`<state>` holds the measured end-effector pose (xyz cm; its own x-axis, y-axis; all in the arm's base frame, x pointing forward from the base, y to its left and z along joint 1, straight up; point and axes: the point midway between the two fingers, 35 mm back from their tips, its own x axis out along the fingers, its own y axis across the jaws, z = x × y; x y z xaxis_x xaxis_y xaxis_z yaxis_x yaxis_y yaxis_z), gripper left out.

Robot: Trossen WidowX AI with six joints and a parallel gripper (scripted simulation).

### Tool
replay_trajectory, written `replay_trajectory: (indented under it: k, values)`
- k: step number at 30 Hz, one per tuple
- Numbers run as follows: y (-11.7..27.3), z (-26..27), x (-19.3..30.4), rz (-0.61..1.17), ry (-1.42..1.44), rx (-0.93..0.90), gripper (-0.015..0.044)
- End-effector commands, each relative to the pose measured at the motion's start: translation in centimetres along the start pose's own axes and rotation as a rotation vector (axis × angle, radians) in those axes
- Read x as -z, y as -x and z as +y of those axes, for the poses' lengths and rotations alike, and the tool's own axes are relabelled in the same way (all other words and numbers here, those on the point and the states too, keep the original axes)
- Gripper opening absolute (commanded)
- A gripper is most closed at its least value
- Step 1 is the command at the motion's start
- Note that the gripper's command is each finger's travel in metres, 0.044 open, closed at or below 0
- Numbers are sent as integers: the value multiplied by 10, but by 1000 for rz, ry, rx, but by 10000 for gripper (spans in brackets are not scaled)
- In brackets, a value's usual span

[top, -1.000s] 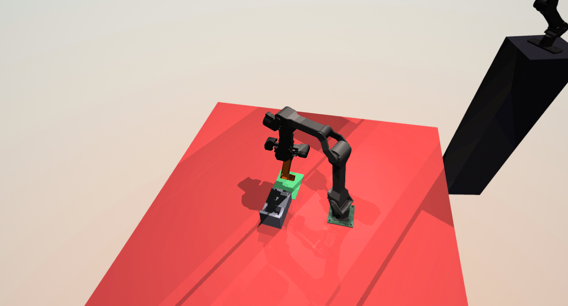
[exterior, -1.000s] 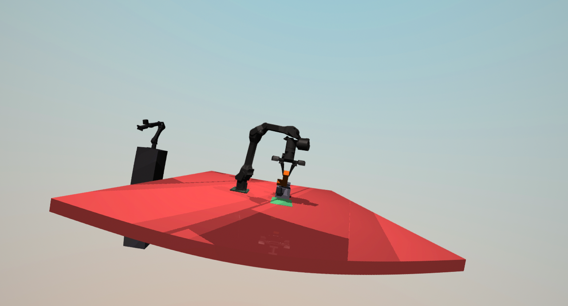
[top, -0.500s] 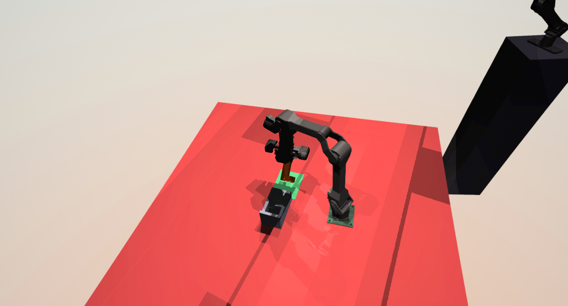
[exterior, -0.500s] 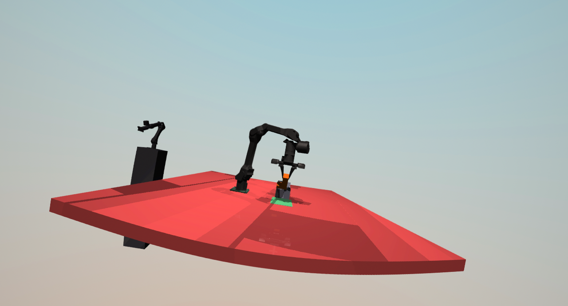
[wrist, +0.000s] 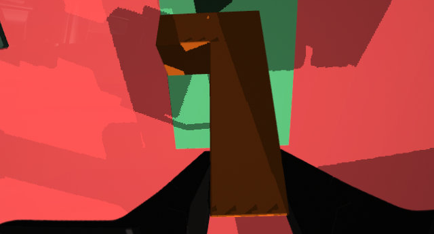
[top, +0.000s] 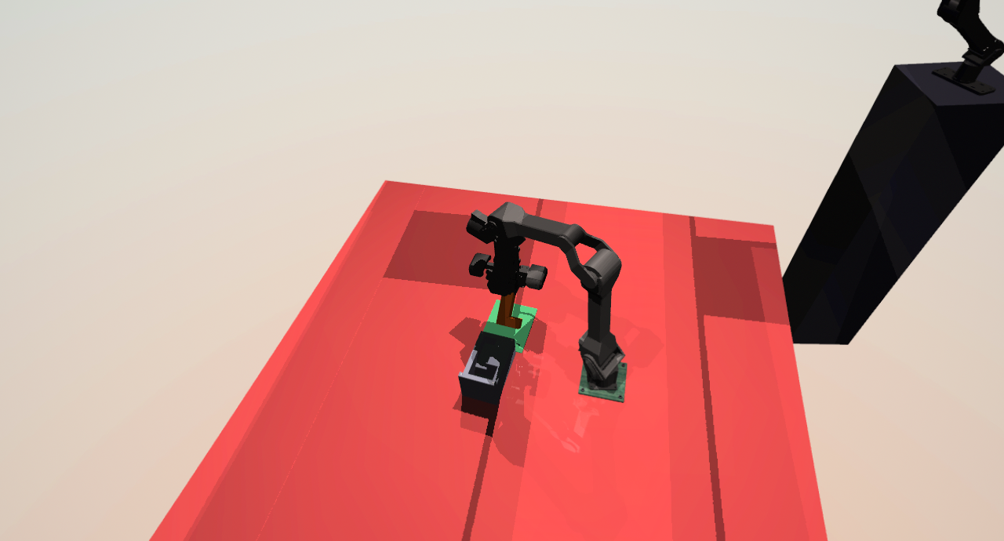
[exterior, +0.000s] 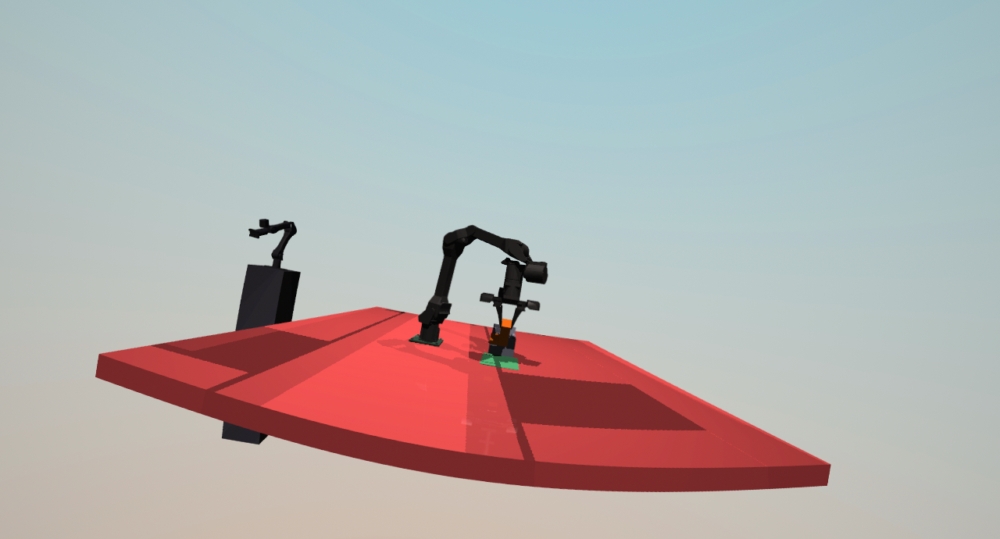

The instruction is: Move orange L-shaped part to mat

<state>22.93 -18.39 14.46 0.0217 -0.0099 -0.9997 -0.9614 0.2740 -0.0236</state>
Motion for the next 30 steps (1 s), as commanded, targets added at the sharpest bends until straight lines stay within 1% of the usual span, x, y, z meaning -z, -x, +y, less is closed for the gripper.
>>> replay_trajectory:
  k: [1,22,30]
  values:
    - [-6,0,0,-1,6,1,0]
    - [-40,0,0,-1,6,1,0]
    - [-41,0,0,-1,6,1,0]
